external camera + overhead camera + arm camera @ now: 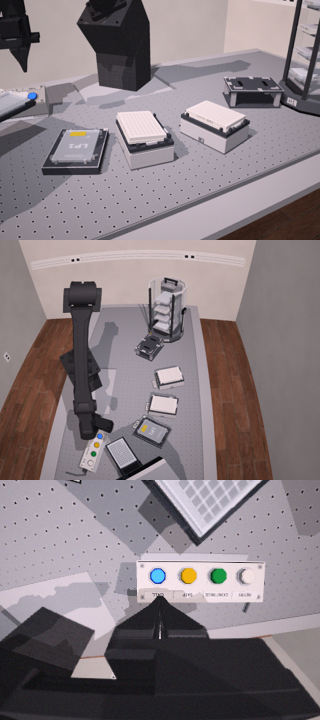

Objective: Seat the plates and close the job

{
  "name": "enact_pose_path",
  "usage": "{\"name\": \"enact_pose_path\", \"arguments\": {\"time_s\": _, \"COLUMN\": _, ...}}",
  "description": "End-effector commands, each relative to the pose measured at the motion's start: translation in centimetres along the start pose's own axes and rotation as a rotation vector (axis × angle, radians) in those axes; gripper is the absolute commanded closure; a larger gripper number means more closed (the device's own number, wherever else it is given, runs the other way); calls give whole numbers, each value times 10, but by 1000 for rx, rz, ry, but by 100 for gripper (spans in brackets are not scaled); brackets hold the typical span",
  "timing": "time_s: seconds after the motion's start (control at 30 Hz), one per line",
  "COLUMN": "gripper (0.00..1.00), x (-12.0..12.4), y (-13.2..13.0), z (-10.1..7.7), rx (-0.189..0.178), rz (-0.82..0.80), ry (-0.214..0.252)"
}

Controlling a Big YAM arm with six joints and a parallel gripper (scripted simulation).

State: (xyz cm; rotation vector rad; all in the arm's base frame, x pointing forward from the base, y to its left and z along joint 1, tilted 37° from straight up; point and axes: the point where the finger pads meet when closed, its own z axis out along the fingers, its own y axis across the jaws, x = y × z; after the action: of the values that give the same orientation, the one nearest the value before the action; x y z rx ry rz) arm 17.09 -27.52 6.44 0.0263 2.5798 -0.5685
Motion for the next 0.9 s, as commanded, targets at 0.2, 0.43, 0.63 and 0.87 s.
{"name": "enact_pose_path", "arguments": {"time_s": 0.2, "gripper": 100, "x": 0, "y": 2, "z": -8, "rx": -24, "rz": -7, "ry": 11}}
{"name": "enact_pose_path", "arguments": {"time_s": 0.43, "gripper": 100, "x": -3, "y": -4, "z": -11, "rx": 1, "rz": -4, "ry": 0}}
{"name": "enact_pose_path", "arguments": {"time_s": 0.63, "gripper": 100, "x": -3, "y": -4, "z": -11, "rx": 1, "rz": -4, "ry": 0}}
{"name": "enact_pose_path", "arguments": {"time_s": 0.87, "gripper": 100, "x": -3, "y": -4, "z": -11, "rx": 1, "rz": -4, "ry": 0}}
